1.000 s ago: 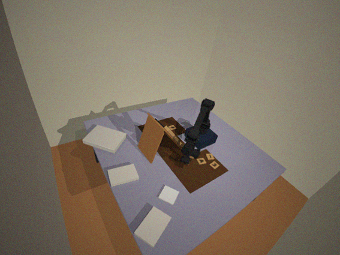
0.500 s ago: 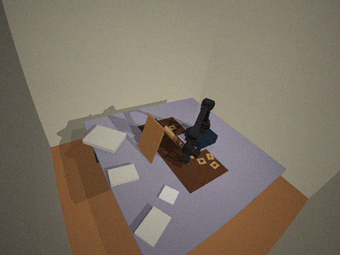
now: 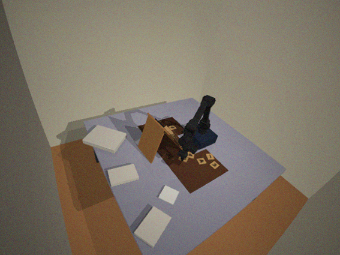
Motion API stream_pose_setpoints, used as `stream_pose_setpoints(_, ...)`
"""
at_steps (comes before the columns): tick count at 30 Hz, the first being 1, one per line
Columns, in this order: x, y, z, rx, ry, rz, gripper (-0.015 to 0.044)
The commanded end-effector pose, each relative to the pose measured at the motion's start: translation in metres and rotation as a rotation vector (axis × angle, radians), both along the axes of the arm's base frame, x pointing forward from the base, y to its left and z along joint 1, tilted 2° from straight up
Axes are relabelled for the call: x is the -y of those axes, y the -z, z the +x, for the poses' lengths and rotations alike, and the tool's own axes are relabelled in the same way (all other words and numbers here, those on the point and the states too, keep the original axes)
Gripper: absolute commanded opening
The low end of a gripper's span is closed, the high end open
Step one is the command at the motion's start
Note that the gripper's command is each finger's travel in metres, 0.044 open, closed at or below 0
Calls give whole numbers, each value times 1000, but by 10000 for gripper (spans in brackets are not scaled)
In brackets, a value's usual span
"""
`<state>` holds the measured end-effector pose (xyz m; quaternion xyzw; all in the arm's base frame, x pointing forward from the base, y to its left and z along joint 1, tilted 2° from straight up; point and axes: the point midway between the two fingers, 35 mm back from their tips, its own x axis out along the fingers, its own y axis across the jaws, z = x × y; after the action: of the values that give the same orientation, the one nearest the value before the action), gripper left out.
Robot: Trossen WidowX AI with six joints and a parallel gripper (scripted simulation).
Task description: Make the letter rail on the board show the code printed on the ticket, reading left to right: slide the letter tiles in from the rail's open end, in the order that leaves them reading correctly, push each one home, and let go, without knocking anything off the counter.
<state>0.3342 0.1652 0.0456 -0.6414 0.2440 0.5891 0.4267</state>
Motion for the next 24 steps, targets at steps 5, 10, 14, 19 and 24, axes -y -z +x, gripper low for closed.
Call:
stream_pose_setpoints(5,3,-42,23,126,47,123,0)
stream_pose_setpoints(10,8,-68,35,205,72,191,0)
stream_pose_setpoints(14,13,-90,43,269,89,243,0)
stream_pose_setpoints(19,21,-119,53,353,112,305,0)
stream_pose_setpoints(24,30,-148,61,440,132,363,0)
